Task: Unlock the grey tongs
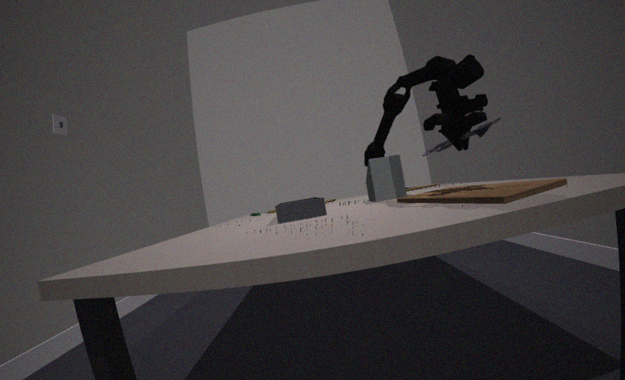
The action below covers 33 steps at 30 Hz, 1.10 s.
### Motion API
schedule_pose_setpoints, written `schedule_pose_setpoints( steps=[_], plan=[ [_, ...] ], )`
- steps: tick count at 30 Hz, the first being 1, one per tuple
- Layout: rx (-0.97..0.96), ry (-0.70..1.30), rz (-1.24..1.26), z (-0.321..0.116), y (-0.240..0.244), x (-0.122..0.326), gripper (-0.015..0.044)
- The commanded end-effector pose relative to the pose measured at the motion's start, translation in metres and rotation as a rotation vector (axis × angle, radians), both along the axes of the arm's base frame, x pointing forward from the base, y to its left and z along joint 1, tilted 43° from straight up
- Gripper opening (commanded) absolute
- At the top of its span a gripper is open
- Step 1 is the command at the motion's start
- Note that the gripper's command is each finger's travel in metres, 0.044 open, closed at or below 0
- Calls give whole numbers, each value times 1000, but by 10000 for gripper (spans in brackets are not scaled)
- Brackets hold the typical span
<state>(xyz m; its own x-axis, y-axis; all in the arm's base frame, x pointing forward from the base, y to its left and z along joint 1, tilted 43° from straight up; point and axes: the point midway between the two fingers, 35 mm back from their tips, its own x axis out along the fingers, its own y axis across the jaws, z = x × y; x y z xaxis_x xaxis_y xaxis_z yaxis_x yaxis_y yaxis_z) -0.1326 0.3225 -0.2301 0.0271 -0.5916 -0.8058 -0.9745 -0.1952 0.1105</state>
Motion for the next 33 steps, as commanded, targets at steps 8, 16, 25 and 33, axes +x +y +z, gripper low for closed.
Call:
schedule_pose_setpoints(
  steps=[8,16,25,33],
  plan=[
    [110,23,-7,-9,7,-1,-150],
    [223,42,-12,-16,14,-2,-150],
    [350,65,-20,-19,19,-3,-150],
    [462,87,-29,-18,23,-3,-150]
  ],
)
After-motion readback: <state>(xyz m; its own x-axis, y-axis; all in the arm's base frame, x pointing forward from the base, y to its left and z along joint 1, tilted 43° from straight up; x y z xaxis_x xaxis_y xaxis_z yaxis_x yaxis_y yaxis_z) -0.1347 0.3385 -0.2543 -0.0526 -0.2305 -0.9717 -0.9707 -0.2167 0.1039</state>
